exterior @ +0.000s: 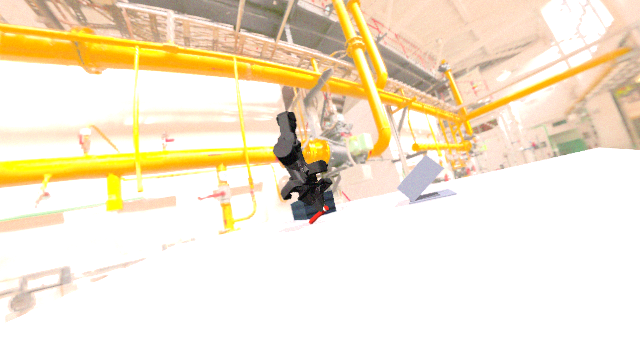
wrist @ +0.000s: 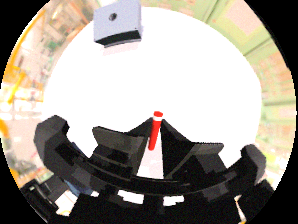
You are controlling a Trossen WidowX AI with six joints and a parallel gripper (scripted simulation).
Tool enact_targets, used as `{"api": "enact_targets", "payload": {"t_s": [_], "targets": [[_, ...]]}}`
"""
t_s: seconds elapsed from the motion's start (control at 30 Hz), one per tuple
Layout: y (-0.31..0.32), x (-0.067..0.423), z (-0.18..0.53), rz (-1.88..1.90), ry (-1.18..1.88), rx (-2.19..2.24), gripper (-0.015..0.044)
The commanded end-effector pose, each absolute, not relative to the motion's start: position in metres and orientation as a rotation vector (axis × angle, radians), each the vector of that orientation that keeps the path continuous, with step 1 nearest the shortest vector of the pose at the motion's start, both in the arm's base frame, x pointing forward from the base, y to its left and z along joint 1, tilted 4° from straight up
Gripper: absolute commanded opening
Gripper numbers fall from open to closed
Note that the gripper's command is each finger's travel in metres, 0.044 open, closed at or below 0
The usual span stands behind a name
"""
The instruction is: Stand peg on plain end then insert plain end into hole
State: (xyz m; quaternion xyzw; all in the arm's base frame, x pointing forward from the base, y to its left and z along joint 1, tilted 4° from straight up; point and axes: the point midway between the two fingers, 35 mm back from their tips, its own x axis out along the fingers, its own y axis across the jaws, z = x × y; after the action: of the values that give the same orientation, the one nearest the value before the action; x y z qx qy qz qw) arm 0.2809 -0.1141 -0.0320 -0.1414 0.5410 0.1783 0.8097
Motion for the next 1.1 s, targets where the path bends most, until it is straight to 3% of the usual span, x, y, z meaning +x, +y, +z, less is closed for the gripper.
{"api": "enact_targets", "payload": {"t_s": [0.0, 1.07], "targets": [[-0.114, 0.279, -0.030, 0.388, 1.118, -0.299, 0.0049], [-0.123, 0.262, -0.020, 0.415, 0.849, -0.237, 0.0049]]}}
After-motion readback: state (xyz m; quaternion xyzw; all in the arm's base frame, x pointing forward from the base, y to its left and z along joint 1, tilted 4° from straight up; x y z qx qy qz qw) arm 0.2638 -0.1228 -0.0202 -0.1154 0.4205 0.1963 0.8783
